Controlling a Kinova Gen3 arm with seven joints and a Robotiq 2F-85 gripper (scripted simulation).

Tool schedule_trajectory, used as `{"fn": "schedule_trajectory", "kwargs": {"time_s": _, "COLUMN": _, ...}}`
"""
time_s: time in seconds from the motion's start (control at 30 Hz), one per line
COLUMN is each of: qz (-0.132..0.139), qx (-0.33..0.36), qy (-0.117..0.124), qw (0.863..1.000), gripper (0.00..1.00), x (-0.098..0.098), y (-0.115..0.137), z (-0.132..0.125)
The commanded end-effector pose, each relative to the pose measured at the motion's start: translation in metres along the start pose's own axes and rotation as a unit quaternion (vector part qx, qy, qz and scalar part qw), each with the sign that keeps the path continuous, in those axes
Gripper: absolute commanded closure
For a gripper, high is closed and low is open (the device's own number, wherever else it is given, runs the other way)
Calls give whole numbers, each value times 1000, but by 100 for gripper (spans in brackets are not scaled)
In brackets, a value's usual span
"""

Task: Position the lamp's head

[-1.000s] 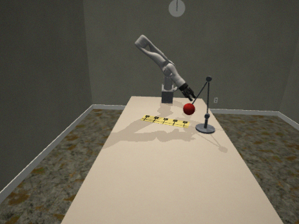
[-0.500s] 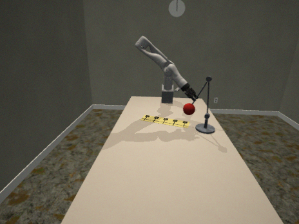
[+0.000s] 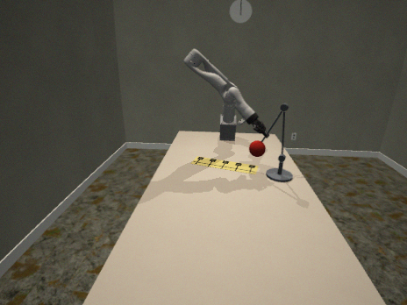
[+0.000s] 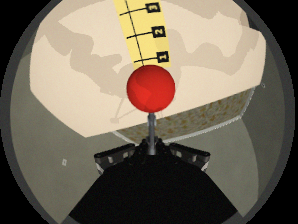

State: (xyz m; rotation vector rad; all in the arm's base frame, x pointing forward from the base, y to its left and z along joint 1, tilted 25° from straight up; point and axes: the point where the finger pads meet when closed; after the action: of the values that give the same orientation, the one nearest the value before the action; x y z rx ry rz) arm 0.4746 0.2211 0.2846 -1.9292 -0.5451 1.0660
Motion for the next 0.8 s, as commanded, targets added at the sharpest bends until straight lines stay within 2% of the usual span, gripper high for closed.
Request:
{"fn": "schedule_trajectory", "kwargs": {"time_s": 0.0, "qz": 0, "qx": 0, "qy": 1, "qw": 1000, "gripper": 100, "x": 0, "y": 0, "z": -1}}
{"fn": "schedule_trajectory", "kwargs": {"time_s": 0.47, "qz": 0, "qx": 0, "qy": 0, "qw": 1000, "gripper": 100, "x": 0, "y": 0, "z": 0}}
{"fn": "schedule_trajectory", "kwargs": {"time_s": 0.77, "qz": 1, "qx": -17, "qy": -19, "qw": 1000, "gripper": 100, "x": -4, "y": 16, "z": -8}}
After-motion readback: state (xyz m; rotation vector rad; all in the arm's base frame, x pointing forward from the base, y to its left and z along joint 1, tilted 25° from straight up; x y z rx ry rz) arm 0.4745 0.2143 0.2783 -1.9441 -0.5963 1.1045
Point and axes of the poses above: the point where the finger pads meet when closed, its own x axis out along the fingers, its own z axis across the jaws, y = z × x, and after that the axes turned 7 degrees about x, right-handed
